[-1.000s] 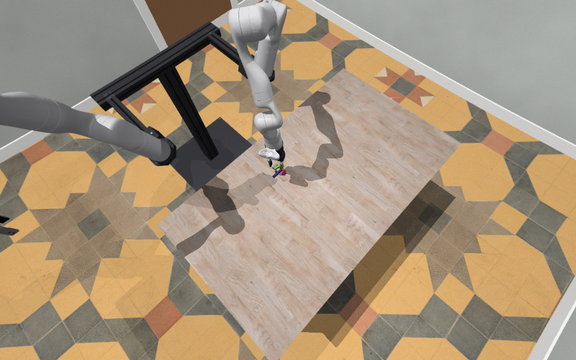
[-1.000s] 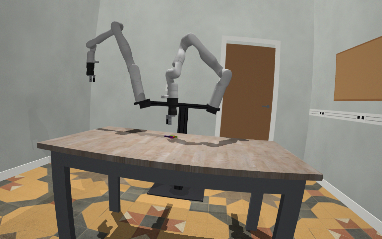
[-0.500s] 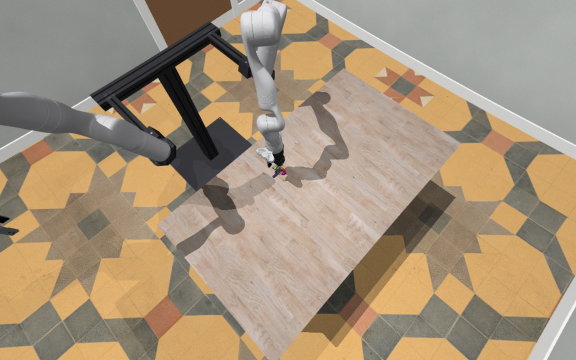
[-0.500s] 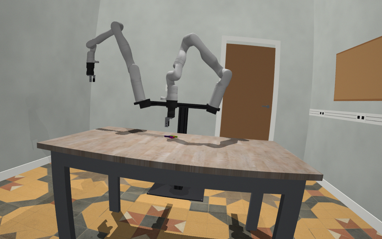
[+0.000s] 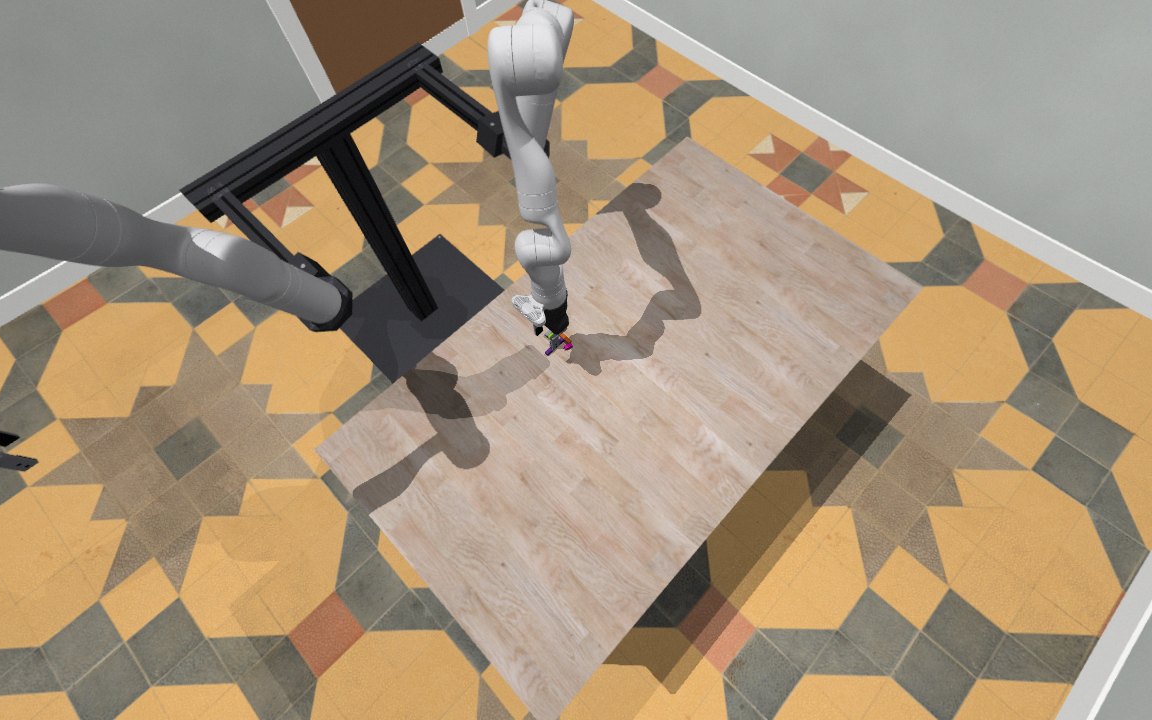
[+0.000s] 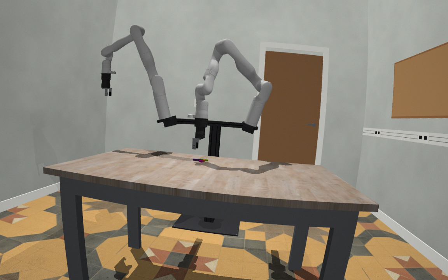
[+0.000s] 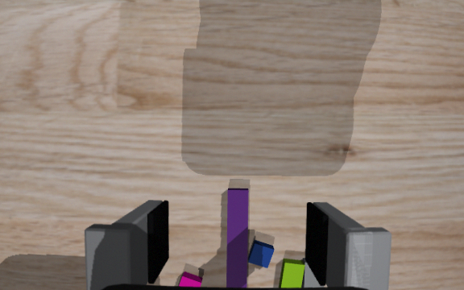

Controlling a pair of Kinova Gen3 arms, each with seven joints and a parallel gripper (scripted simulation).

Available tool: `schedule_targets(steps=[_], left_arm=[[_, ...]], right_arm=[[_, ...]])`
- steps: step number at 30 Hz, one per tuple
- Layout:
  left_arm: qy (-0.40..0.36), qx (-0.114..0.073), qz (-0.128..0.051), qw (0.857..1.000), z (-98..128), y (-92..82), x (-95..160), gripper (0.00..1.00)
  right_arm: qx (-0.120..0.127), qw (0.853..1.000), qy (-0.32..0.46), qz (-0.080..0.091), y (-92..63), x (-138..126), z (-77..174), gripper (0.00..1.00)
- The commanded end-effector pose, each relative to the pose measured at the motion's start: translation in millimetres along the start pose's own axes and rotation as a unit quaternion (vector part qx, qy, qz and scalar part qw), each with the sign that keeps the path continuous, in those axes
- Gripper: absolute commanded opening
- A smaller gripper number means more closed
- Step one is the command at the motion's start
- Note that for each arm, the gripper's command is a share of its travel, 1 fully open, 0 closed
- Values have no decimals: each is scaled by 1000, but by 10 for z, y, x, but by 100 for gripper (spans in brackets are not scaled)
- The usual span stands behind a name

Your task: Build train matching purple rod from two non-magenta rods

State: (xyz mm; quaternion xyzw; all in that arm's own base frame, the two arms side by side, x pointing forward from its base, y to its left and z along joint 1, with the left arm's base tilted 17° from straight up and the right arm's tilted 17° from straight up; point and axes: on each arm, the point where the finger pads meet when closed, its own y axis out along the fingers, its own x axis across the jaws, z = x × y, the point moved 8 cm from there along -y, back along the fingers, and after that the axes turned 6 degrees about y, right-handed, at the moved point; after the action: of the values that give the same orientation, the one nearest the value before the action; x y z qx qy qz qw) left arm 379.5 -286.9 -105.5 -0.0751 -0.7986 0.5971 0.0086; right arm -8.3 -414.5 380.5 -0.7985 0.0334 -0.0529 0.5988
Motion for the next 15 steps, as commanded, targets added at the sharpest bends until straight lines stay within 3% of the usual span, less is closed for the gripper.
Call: schedule_targets(steps=[1, 4, 5, 15], left_arm=[[0, 1, 1, 1000, 4, -8, -5, 100], [0, 1, 1, 1000, 5, -8, -5, 100], [0, 1, 1, 1000, 5, -8, -5, 54], [0, 1, 1, 1000, 5, -8, -5, 54]], right_arm=[[-1, 1000, 0, 0, -6, -1, -3, 100], [-1, 1000, 0, 0, -6, -1, -3, 100], [-1, 1000, 0, 0, -6, -1, -3, 100], [-1, 1000, 0, 0, -6, -1, -3, 100]])
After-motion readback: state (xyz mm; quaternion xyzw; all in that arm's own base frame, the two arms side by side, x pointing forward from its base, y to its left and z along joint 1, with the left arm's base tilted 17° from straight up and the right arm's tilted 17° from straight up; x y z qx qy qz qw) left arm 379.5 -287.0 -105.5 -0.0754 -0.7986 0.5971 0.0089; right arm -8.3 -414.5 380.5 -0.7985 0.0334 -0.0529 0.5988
